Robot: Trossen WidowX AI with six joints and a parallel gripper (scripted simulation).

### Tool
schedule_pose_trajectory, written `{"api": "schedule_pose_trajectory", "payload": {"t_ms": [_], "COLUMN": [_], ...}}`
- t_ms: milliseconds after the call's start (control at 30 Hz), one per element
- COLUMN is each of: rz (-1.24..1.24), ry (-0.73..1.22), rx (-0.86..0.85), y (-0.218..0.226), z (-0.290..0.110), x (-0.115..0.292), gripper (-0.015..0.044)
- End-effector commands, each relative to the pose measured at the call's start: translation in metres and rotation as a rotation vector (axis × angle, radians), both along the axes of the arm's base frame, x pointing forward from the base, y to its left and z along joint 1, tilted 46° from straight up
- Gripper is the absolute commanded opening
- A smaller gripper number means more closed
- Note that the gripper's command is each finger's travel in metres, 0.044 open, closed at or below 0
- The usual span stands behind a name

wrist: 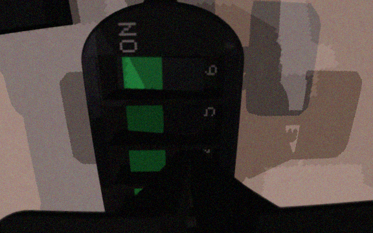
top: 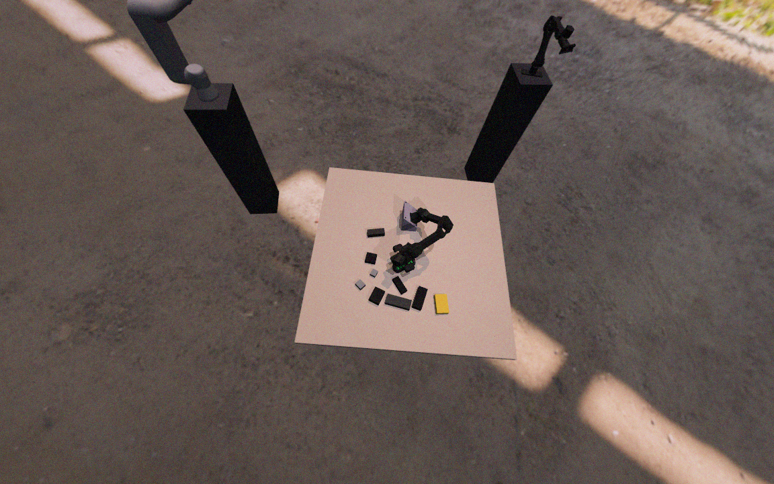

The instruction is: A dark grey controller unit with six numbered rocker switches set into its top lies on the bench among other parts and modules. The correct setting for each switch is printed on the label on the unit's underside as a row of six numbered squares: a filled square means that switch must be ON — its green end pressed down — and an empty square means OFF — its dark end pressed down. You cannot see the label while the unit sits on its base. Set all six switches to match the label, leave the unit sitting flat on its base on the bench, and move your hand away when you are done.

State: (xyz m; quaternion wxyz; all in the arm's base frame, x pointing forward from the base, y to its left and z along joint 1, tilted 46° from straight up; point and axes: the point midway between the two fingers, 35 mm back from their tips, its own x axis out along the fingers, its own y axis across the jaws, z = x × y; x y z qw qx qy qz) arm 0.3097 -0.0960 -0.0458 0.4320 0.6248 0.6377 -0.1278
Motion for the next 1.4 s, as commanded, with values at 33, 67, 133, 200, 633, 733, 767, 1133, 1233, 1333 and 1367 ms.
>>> {"api": "schedule_pose_trajectory", "payload": {"t_ms": [33,67,133,200,633,733,767,1133,1233,1333,1367], "rz": [-0.002,-0.002,-0.002,-0.002,-0.003,-0.005,-0.005,-0.005,-0.005,-0.005,-0.005], "ry": [0.000,0.000,0.000,0.000,0.002,0.002,0.002,0.002,0.002,0.001,0.001], "rx": [0.005,0.005,0.005,0.005,0.002,0.001,0.001,0.001,0.001,0.001,0.001], "y": [0.001,0.001,0.001,0.001,-0.041,-0.057,-0.058,-0.051,-0.048,-0.044,-0.043], "z": [0.000,0.000,0.000,0.000,0.023,0.009,0.008,0.001,-0.003,-0.006,-0.007], "x": [0.000,0.000,0.000,0.000,0.000,0.008,0.008,0.010,0.011,0.012,0.012], "gripper": [0.0000,0.0000,0.0000,0.0000,0.0000,0.0000,0.0000,0.0000,0.0000,0.0000,0.0000]}}
